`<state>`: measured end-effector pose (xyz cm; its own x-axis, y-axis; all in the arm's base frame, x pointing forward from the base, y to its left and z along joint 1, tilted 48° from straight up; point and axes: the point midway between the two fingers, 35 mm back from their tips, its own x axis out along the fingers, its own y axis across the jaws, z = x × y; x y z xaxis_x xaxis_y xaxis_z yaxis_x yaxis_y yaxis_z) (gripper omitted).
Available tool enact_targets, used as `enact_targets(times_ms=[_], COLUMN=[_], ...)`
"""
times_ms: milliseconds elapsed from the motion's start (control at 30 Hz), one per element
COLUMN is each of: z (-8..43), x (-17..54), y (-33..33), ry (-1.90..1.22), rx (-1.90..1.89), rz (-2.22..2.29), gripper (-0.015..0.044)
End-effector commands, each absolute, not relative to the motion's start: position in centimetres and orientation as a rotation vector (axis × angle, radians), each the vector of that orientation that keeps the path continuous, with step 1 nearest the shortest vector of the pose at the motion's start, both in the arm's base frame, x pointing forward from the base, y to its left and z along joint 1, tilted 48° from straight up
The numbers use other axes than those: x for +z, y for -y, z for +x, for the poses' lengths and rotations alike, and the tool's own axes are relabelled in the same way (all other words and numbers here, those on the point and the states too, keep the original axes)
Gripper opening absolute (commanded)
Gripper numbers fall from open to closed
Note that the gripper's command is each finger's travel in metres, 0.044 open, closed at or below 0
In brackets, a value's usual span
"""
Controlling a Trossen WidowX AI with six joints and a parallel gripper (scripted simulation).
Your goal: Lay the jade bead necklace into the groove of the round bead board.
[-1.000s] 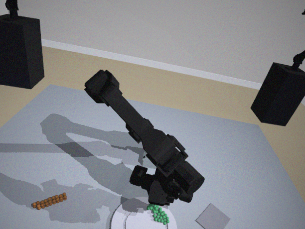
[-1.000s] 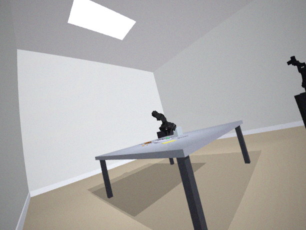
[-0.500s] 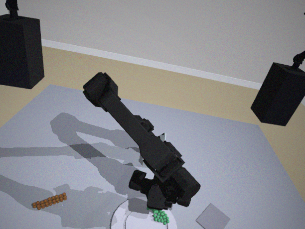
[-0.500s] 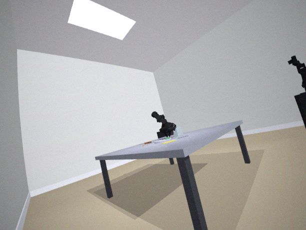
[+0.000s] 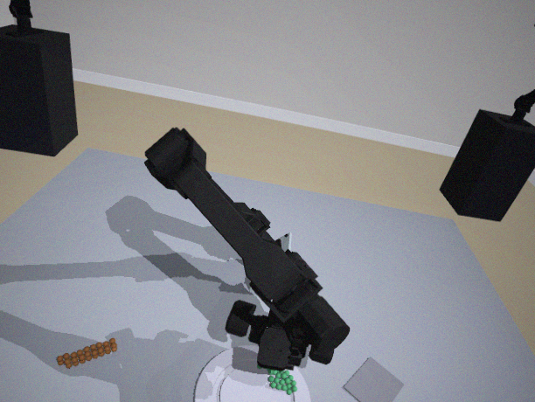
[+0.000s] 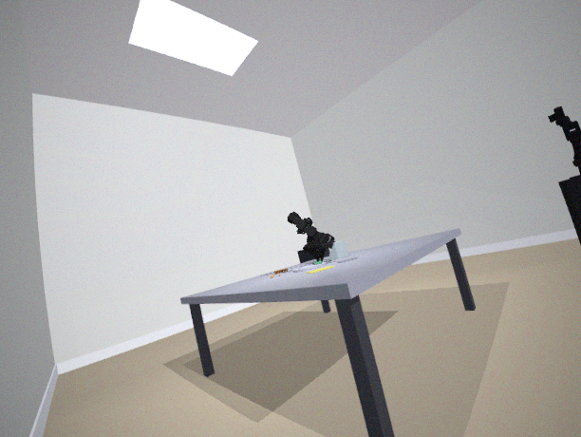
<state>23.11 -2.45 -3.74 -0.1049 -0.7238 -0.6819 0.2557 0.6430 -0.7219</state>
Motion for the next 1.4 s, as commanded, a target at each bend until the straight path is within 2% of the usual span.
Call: enact_targets(times_ms=[0,600,1367], z=[23.16,23.16,22.2], x=[-3.7,-3.7,-3.05], y=[2.48,2.48,1.5], ry=[-1.451,-1.451,-1.452], rx=[-0.87,-0.87,-0.869], rz=[-0.416,-0.416,-0.425], gripper=[0.012,0.0,0.0])
